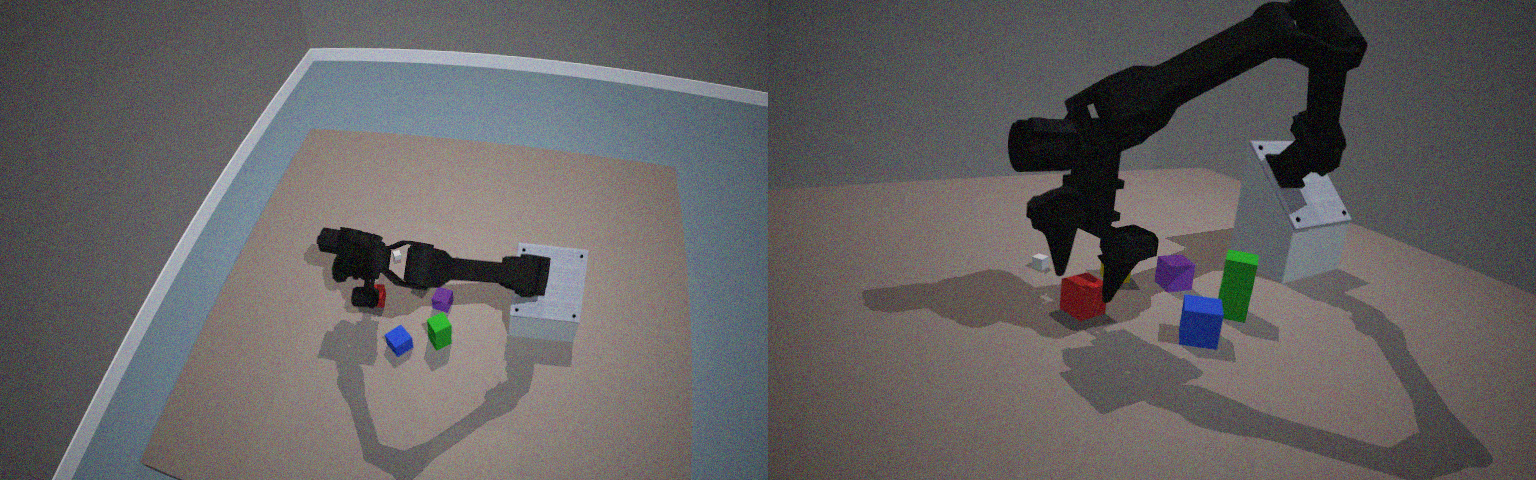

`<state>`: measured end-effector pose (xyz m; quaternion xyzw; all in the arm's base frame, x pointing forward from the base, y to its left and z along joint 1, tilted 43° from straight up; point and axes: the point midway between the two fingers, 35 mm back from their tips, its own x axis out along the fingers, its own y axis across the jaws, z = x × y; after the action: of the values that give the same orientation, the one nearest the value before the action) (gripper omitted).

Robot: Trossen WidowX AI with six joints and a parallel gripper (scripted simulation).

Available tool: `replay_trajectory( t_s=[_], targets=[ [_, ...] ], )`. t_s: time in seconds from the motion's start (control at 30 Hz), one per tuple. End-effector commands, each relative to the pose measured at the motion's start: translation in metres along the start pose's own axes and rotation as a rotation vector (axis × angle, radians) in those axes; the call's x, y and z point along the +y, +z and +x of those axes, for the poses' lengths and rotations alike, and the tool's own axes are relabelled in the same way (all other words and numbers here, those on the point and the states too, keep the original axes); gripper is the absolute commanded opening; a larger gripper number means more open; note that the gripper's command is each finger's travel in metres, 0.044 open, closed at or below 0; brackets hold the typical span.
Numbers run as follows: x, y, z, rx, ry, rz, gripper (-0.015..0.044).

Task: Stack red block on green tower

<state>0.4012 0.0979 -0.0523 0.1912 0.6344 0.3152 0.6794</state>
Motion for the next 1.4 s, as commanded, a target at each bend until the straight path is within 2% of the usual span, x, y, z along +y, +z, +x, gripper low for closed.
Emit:
replay_trajectory(
  t_s=[0.0, 0.43, 0.87, 1.17, 1.37],
  targets=[
    [0.0, -0.003, 0.007, 0.004, 0.006, 0.011, 0.044],
    [0.0, -0.004, 0.027, 0.004, 0.007, 0.011, 0.044],
    [0.0, -0.004, 0.027, 0.004, 0.007, 0.011, 0.044],
    [0.0, -0.004, 0.027, 0.004, 0.007, 0.011, 0.0204],
    [0.0, -0.004, 0.027, 0.004, 0.007, 0.011, 0.0164]
  ],
)
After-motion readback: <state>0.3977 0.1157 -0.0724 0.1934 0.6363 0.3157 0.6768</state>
